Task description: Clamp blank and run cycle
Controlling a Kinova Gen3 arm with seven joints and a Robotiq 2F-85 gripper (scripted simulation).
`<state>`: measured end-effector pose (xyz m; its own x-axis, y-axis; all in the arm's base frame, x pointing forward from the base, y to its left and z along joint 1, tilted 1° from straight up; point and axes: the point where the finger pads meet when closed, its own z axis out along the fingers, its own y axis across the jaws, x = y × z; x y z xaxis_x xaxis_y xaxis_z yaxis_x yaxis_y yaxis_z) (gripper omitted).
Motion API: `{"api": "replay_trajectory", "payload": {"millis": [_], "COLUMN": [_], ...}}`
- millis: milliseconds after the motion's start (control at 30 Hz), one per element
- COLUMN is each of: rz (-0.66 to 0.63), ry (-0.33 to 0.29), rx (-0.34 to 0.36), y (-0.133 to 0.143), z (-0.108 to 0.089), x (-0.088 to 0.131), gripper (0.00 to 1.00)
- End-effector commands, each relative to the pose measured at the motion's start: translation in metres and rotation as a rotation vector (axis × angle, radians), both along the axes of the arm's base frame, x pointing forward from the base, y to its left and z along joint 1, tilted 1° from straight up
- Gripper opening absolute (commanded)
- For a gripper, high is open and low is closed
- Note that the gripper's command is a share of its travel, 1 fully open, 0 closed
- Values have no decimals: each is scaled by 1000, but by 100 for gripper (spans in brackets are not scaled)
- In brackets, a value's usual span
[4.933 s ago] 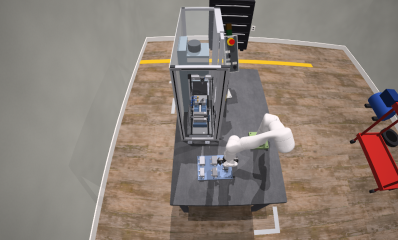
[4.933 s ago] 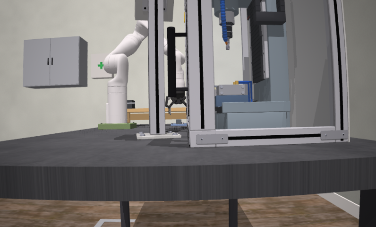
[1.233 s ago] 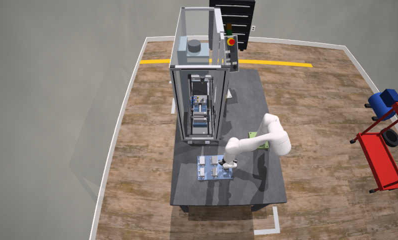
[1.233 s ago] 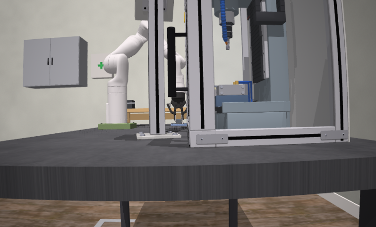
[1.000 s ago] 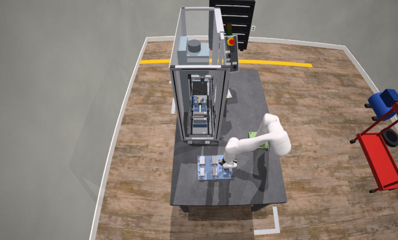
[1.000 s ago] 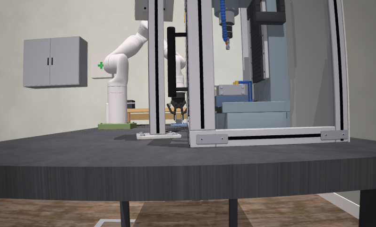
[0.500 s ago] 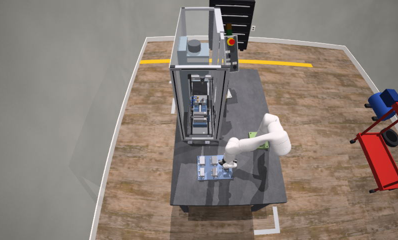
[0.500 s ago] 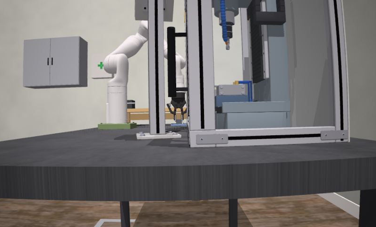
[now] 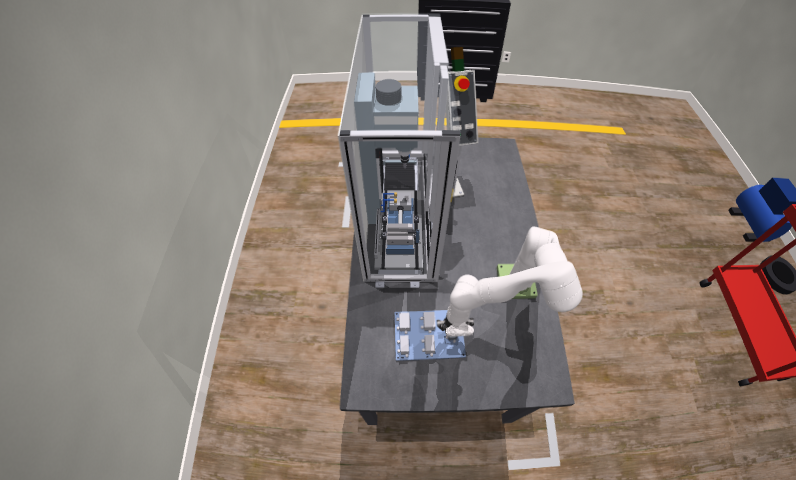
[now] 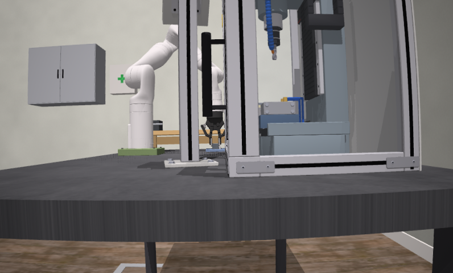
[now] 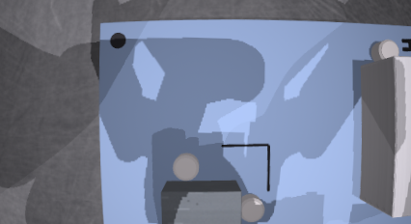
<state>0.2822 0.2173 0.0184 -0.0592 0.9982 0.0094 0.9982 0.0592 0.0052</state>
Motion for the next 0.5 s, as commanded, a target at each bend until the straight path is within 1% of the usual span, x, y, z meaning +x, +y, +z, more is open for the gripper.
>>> {"api": "replay_trajectory", "payload": {"millis": [0,67,100,467], "rz": [0,0,0,0], "ry": [-1,-1,-1,-1], "rx": [1,1,1,1], "y": [0,0,0,0], "z": [0,0,0,0], "x": [0,0,0,0], "gripper": [10,10,100,100]}}
